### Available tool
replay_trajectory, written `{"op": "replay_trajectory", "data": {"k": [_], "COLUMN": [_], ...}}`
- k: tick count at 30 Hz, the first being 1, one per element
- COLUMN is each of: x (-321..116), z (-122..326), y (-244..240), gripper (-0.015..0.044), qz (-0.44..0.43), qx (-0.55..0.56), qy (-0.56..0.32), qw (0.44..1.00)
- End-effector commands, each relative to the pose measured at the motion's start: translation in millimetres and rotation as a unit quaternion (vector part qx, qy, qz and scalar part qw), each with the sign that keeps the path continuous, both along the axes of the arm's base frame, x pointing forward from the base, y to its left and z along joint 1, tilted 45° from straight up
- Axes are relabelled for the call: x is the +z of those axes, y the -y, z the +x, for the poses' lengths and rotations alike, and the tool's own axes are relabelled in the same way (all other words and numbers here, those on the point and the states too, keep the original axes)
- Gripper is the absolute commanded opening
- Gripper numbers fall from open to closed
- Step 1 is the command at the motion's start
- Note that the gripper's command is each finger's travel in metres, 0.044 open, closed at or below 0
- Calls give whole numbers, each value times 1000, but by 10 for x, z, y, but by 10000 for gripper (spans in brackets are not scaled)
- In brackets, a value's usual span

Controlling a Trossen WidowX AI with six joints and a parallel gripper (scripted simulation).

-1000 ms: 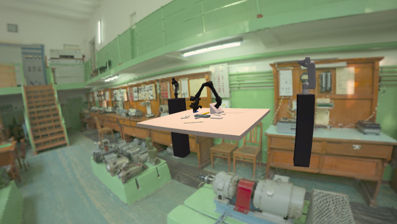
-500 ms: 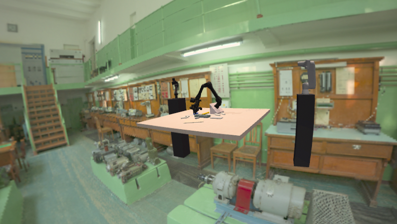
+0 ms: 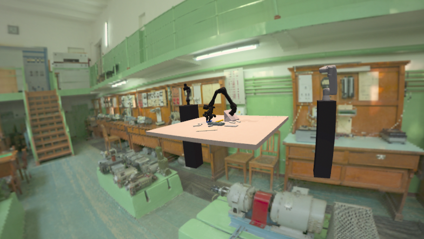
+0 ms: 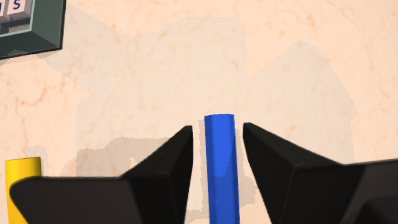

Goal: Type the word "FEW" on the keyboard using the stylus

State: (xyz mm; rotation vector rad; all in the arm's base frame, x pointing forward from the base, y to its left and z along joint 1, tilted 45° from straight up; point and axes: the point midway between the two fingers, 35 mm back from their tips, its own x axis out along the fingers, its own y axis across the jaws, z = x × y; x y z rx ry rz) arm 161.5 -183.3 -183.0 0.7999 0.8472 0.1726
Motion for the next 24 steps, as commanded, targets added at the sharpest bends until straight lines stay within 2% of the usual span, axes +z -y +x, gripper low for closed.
{"op": "replay_trajectory", "data": {"k": [1,5,10,15,20,22,24], "x": [90,396,392,249,326,386,394], "z": [-26,-123,-113,-156,-263,-286,-288], "y": [114,372,387,298,293,319,323], "gripper": [150,150,150,150,150,150,150], "qz": [-3,-1,-2,49,79,81,82], "qx": [0,-2,-2,131,296,340,345], "qy": [0,0,-3,-147,-304,-342,-346], "qw": [1000,1000,1000,979,902,872,869]}}
